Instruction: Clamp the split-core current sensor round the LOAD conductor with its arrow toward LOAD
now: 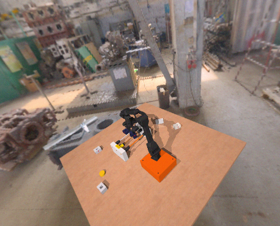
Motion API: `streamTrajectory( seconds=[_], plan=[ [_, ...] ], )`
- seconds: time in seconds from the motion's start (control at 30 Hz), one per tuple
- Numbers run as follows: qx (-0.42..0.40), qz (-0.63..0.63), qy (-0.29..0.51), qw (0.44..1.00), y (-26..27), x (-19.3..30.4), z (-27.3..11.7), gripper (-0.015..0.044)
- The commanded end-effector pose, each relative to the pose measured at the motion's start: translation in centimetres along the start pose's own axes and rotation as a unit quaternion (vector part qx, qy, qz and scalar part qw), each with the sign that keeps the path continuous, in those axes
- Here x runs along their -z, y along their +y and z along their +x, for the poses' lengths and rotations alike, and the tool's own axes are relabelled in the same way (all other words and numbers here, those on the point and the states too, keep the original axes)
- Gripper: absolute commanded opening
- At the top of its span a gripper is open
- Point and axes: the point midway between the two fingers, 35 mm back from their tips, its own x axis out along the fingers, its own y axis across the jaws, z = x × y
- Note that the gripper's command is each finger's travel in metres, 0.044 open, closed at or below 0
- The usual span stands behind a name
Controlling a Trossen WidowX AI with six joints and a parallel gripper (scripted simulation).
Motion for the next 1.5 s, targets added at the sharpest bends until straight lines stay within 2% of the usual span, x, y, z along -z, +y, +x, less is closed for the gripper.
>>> streamTrajectory(
  seconds=[0.0,0.4,1.47],
  plan=[
    [0.001,-0.002,-0.002,1.000,0.0,-0.1,0.8,0.0000],
    [0.001,-0.002,-0.002,1.000,-0.2,-0.1,2.7,0.0000],
    [0.001,0.000,0.000,1.000,-0.1,0.0,2.1,0.0000]
  ],
)
